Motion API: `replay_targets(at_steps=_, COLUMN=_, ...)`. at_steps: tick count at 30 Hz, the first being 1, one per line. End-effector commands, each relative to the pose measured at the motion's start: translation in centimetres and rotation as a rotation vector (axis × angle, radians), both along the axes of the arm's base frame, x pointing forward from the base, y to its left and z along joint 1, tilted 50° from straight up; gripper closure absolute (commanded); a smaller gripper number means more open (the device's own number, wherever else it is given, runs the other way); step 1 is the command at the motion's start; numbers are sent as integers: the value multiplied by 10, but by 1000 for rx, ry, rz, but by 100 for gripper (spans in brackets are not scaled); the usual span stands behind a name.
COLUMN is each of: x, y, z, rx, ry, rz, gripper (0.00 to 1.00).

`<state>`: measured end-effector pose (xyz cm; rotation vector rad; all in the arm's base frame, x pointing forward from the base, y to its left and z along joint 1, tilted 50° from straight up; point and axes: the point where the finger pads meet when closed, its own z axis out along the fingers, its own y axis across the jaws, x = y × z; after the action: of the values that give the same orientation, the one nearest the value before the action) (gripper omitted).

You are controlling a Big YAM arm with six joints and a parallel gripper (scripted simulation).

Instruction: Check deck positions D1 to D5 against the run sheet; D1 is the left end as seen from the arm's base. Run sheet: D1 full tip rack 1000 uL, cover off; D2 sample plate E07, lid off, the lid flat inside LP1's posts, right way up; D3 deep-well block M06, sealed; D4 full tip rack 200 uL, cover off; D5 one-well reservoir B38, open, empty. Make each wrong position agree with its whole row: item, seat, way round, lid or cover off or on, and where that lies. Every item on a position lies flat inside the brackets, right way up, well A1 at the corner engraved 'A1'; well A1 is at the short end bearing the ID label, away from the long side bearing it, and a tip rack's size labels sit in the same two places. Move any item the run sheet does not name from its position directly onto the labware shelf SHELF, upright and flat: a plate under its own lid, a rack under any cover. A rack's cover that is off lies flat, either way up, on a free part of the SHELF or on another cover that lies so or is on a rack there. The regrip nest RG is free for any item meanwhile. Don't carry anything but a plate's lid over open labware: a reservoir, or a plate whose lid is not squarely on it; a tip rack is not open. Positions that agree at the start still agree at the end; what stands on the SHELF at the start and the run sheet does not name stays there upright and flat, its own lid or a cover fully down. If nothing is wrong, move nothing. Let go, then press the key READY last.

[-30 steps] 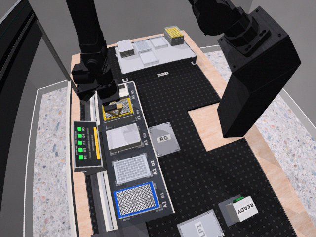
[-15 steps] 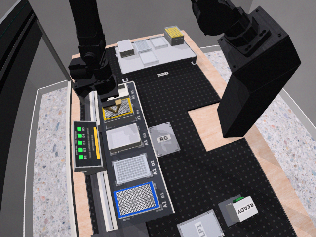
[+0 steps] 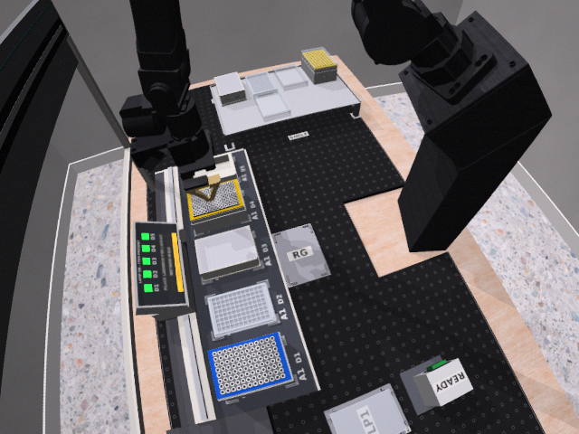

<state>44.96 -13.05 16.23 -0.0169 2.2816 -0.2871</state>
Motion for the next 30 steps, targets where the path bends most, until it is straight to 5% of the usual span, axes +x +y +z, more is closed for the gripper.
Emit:
replay_targets(at_steps=1, x=-7, y=-2, z=14, rx=-9, ry=-17, rz=-2, gripper=0)
replay_targets(at_steps=30, x=-40, y=7, z=41, rx=-9, ry=-18, rz=-3, gripper=0)
